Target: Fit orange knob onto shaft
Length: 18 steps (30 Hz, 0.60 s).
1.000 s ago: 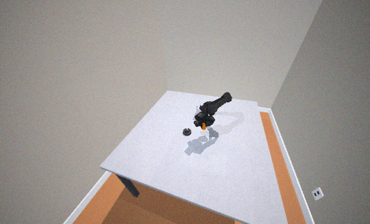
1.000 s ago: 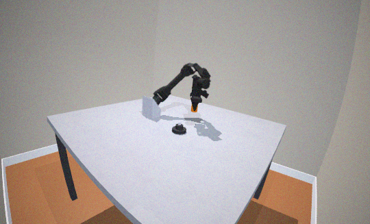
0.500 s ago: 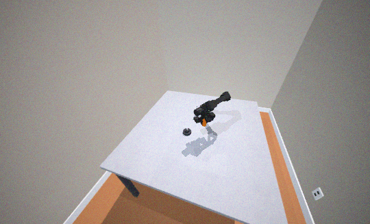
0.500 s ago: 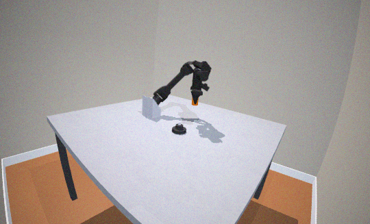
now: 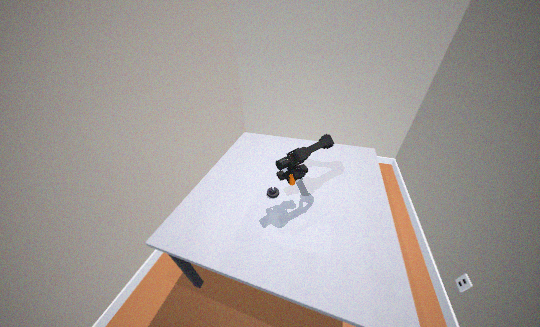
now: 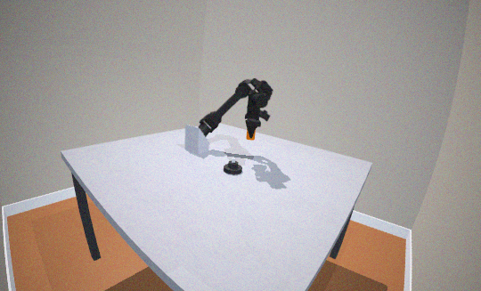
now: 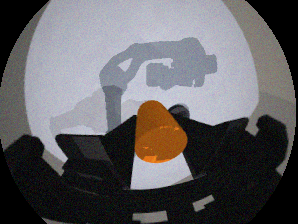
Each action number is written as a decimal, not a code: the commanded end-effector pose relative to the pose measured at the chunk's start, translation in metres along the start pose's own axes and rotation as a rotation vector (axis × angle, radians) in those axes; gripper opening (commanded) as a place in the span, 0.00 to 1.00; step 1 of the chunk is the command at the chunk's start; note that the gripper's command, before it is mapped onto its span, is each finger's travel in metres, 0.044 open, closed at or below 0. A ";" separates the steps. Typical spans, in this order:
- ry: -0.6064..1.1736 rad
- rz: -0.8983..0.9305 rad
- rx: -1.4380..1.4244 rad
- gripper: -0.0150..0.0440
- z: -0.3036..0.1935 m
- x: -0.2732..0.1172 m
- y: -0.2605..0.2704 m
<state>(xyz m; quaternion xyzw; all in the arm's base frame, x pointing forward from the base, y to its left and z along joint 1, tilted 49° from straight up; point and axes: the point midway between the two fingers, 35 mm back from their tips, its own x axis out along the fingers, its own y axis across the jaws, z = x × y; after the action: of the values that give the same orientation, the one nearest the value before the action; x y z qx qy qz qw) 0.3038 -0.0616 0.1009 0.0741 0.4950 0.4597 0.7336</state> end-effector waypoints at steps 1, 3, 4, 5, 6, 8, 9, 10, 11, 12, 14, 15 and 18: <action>0.002 -0.007 -0.007 0.25 -0.005 0.002 -0.011; 0.002 -0.007 -0.007 0.25 -0.008 0.003 -0.016; 0.002 -0.007 -0.007 0.25 -0.010 0.004 -0.019; 0.002 -0.008 -0.008 0.25 -0.011 0.005 -0.022; 0.002 -0.008 -0.008 0.25 -0.013 0.006 -0.025; 0.002 -0.008 -0.008 0.25 -0.016 0.008 -0.030; 0.002 -0.008 -0.008 0.25 -0.018 0.009 -0.032; 0.002 -0.008 -0.008 0.25 -0.019 0.010 -0.035; 0.002 -0.008 -0.008 0.25 -0.021 0.011 -0.038; 0.002 -0.008 -0.008 0.25 -0.023 0.012 -0.040; 0.002 -0.008 -0.008 0.25 -0.026 0.014 -0.045; 0.002 -0.009 -0.007 0.25 -0.028 0.015 -0.048; 0.002 -0.009 -0.006 0.25 -0.033 0.018 -0.055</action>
<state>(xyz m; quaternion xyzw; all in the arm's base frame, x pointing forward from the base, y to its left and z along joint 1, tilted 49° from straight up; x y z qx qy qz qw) 0.3110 -0.0857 0.0497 0.0738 0.4953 0.4588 0.7340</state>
